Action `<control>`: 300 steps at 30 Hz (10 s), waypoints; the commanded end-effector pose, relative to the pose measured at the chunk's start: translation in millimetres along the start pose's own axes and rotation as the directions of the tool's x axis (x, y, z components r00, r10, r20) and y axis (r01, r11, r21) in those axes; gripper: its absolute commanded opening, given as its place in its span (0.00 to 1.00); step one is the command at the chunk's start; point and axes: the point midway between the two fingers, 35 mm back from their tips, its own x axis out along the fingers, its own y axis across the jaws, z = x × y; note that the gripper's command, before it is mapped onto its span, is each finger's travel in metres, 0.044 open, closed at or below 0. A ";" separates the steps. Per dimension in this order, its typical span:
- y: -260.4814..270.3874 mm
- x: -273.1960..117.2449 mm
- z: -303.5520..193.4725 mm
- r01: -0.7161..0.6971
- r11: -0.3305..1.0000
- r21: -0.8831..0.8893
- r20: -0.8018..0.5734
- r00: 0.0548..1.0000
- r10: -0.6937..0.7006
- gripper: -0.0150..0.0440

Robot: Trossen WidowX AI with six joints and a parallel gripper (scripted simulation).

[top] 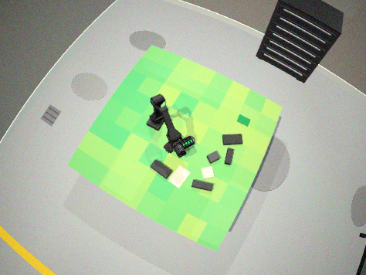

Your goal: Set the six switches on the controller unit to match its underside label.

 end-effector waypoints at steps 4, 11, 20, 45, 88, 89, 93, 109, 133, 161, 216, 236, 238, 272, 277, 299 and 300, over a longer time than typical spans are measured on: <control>0.0 0.5 -0.7 0.000 1.000 0.003 -0.004 1.000 0.000 0.81; 0.0 -0.6 -1.2 0.000 1.000 0.003 -0.004 1.000 0.000 0.81; 0.0 -6.4 -4.8 0.000 1.000 0.003 0.000 1.000 0.000 0.82; 0.2 -22.6 -17.5 0.000 1.000 0.003 0.044 0.999 0.000 0.82; 0.3 -46.0 -44.9 0.000 1.000 0.003 0.132 0.991 0.000 0.82; 0.3 -46.5 -45.6 0.000 1.000 0.003 0.134 0.991 0.000 0.82; 0.3 -48.3 -48.5 0.000 1.000 0.003 0.143 0.990 0.000 0.82; 0.3 -54.9 -60.3 0.000 1.000 0.003 0.174 0.985 -0.001 0.82; 0.3 -62.7 -79.1 0.000 1.000 0.003 0.222 0.975 -0.001 0.82; 0.2 -68.6 -102.3 0.000 1.000 0.003 0.281 0.960 -0.001 0.83; 0.1 -71.9 -149.8 0.001 1.000 0.004 0.391 0.920 -0.002 0.83; 0.1 -71.1 -165.7 0.001 1.000 0.004 0.373 0.928 -0.002 0.83; 0.1 -71.0 -167.2 0.001 1.000 0.004 0.369 0.929 -0.002 0.83; 0.2 -67.1 -192.6 0.001 1.000 0.004 0.290 0.957 -0.002 0.83; 0.2 -66.2 -196.2 0.001 1.000 0.004 0.278 0.961 -0.002 0.83; 0.3 -61.3 -212.0 0.001 1.000 0.004 0.225 0.974 -0.002 0.83; 0.3 -61.1 -212.7 0.001 1.000 0.004 0.222 0.975 -0.002 0.83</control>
